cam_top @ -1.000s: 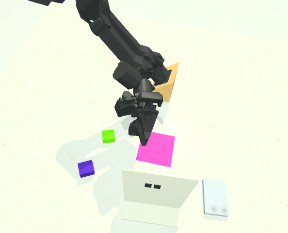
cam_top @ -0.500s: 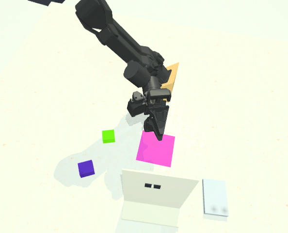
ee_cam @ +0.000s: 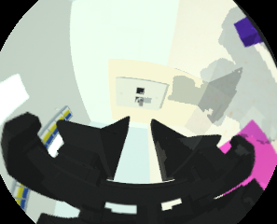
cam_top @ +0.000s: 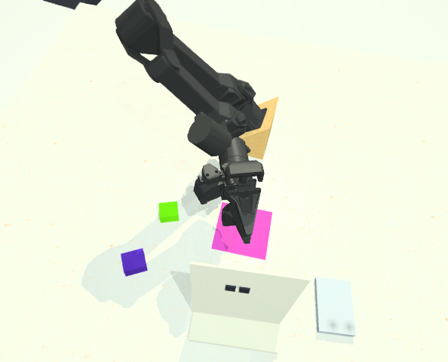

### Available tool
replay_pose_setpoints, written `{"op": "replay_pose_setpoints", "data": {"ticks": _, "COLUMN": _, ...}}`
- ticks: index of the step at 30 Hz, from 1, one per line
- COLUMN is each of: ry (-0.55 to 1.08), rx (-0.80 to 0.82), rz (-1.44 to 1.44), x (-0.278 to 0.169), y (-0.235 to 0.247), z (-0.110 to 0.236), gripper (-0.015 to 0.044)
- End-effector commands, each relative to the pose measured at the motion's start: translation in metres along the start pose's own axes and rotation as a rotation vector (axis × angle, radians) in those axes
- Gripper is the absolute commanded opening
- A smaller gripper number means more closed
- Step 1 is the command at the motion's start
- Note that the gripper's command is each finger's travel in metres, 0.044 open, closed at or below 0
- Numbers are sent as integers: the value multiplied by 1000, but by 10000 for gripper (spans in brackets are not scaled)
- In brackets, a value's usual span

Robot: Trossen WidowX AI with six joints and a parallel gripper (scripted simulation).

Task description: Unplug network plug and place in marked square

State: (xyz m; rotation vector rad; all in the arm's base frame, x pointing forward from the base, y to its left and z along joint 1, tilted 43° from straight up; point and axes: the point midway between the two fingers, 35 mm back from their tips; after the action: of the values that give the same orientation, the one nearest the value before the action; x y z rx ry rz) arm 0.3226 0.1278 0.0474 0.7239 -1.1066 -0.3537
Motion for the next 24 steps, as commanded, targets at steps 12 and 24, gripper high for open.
{"op": "replay_pose_setpoints", "data": {"ticks": 12, "ry": 6, "rx": 2, "rz": 6, "x": 5, "y": -1, "z": -22, "gripper": 156}}
{"op": "replay_pose_setpoints", "data": {"ticks": 24, "ry": 5, "rx": 2, "rz": 6, "x": 9, "y": -1, "z": -40, "gripper": 156}}
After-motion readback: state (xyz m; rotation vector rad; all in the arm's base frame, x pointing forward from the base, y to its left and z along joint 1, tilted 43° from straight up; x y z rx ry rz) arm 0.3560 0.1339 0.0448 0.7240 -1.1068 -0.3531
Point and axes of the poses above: the point midway between the two fingers, 35 mm back from their tips, its own z axis back along the fingers, its own y axis across the jaws, x = y × z, and after that the axes turned 5 degrees about z, right-handed
